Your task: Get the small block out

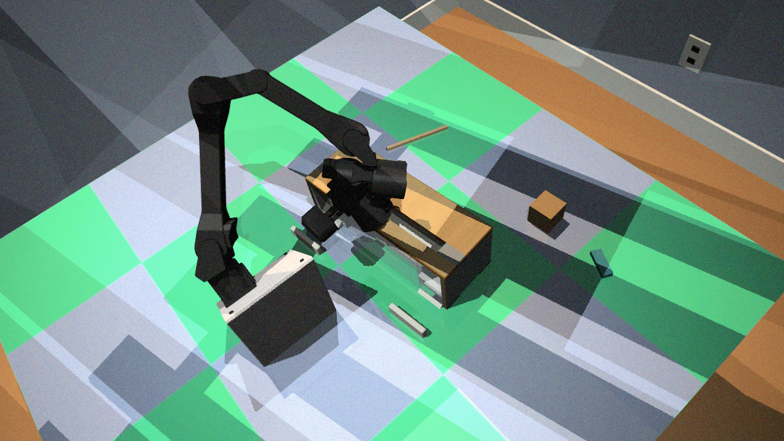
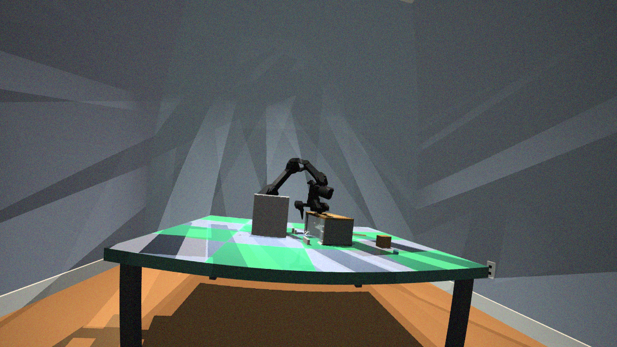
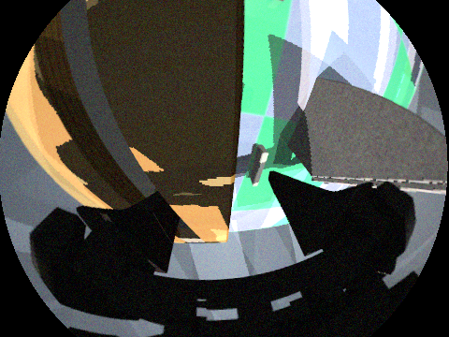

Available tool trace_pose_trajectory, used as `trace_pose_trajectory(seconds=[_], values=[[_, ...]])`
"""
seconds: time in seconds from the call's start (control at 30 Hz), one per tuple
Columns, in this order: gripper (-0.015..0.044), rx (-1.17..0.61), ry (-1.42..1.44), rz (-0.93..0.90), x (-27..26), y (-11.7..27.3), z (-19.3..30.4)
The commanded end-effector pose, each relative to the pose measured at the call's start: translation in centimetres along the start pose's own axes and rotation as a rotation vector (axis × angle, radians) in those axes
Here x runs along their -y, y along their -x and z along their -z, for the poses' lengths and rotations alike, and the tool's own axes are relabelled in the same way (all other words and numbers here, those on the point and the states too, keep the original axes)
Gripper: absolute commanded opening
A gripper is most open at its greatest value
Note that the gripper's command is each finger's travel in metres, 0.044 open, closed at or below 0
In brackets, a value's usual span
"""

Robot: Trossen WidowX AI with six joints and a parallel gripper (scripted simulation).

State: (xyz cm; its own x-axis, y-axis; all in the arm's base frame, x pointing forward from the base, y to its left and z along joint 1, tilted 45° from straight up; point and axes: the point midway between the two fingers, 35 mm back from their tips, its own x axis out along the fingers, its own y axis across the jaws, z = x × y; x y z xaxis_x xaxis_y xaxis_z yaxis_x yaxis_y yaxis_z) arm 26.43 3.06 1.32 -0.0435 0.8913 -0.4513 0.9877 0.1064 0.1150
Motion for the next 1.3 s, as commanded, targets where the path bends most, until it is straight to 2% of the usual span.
trace_pose_trajectory(seconds=[0.0,1.27], values=[[0.04,-0.007,0.0,0.005,0.1,-0.4,0.6],[0.04,-0.009,0.0,0.005,0.0,-1.7,4.2]])
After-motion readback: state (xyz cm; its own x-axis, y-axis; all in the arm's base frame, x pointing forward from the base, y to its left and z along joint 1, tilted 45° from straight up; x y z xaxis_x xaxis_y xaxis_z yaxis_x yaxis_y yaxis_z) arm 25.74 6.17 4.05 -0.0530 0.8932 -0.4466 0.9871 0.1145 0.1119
